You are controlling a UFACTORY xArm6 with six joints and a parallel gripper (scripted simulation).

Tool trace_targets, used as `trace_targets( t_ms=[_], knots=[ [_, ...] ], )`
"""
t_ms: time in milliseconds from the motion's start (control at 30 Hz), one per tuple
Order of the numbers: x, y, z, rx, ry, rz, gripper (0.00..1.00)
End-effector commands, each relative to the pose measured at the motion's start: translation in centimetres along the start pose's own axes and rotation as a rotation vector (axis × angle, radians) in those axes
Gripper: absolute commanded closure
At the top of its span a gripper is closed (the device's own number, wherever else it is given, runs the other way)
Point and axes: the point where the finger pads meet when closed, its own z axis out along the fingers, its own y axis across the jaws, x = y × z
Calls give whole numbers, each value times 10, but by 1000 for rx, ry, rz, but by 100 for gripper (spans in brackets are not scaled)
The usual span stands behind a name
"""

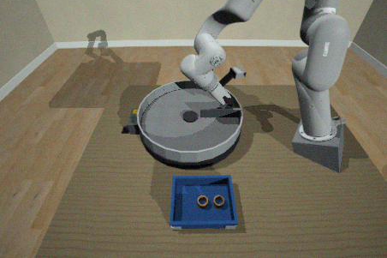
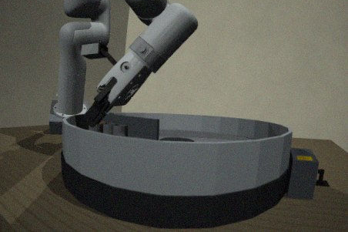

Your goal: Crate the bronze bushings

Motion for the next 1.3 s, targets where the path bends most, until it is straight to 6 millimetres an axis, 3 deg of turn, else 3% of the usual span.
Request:
trace_targets(
  t_ms=[0, 1267],
  knots=[
    [0, 0, -1, 0, -2, 0, 100],
    [4, 0, -7, 0, -2, 0, 100]
  ],
)
